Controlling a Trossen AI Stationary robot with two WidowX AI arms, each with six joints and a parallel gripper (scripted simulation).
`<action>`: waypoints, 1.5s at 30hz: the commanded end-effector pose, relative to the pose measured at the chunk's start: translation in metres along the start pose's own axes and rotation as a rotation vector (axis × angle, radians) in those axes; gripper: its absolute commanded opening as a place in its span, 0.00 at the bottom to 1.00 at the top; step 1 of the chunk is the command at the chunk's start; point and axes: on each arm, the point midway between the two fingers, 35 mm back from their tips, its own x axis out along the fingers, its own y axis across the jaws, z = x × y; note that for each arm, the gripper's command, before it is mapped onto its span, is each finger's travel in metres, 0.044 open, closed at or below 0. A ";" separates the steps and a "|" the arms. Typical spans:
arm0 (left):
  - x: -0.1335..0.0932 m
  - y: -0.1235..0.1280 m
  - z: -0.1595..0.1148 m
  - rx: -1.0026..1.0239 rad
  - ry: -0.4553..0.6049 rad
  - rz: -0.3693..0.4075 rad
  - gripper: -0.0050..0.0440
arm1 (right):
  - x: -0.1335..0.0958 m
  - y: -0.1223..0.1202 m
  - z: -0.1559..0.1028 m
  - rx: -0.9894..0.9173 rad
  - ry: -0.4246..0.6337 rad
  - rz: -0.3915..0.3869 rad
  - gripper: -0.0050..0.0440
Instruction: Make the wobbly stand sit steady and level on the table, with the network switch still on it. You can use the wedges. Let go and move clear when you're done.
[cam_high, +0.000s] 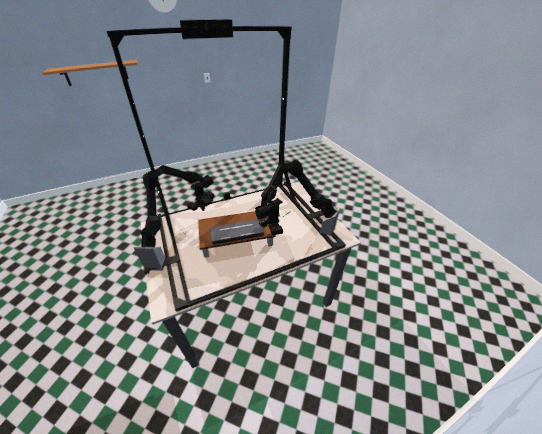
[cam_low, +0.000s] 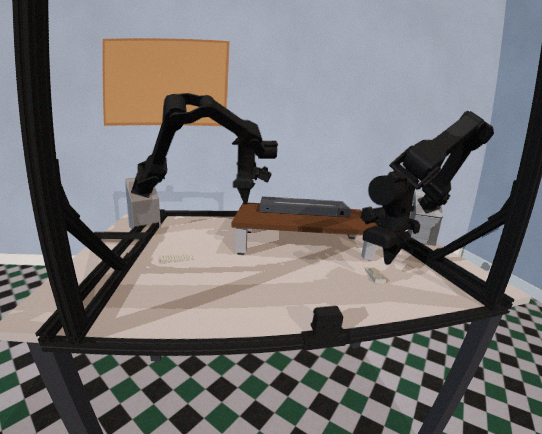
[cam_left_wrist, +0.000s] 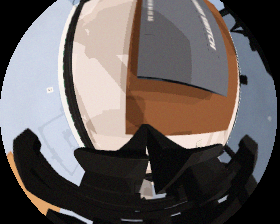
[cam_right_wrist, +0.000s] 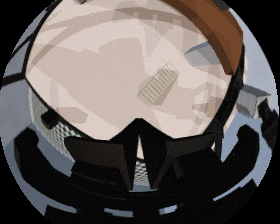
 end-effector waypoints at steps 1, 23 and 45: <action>0.008 0.001 -0.001 0.004 0.017 -0.007 0.10 | 0.000 0.000 0.000 -0.002 -0.002 -0.003 0.10; 0.008 0.001 -0.001 0.004 0.017 -0.007 0.10 | 0.000 0.000 0.000 -0.115 -0.002 -0.003 0.10; 0.008 0.001 -0.001 0.004 0.017 -0.007 0.10 | 0.000 0.000 0.000 -0.171 -0.002 -0.003 0.10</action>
